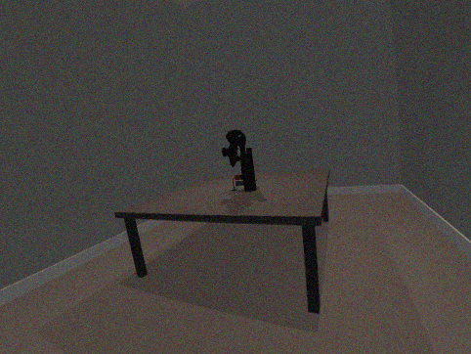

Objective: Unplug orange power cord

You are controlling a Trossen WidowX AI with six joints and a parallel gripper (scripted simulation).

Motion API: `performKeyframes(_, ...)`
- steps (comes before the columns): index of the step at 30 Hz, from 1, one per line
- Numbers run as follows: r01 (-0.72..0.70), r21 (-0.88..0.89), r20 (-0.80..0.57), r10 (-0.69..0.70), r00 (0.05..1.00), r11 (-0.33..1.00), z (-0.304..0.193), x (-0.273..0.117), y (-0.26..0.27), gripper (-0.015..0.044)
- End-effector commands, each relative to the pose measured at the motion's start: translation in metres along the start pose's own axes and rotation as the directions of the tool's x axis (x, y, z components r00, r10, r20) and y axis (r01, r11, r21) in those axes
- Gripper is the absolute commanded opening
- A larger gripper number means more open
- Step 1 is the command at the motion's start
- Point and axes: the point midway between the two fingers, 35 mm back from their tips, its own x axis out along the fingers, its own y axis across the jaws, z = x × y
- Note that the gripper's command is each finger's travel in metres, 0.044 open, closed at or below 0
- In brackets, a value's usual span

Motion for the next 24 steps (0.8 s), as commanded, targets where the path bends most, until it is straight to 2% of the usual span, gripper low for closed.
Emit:
performKeyframes(1, 0.274, 0.167, -0.028, -0.274, 0.961, 0.947, 0.017, 0.029, -0.048, 0.016)
performKeyframes(3, 0.4, 0.253, -0.056, -0.4, 0.915, 0.881, 0.024, 0.037, -0.072, 0.016)
performKeyframes(5, 0.443, 0.284, -0.068, -0.443, 0.894, 0.851, 0.026, 0.039, -0.08, 0.016)
performKeyframes(24, 0.443, 0.284, -0.07, -0.442, 0.894, 0.85, 0.012, 0.041, -0.075, 0.016)
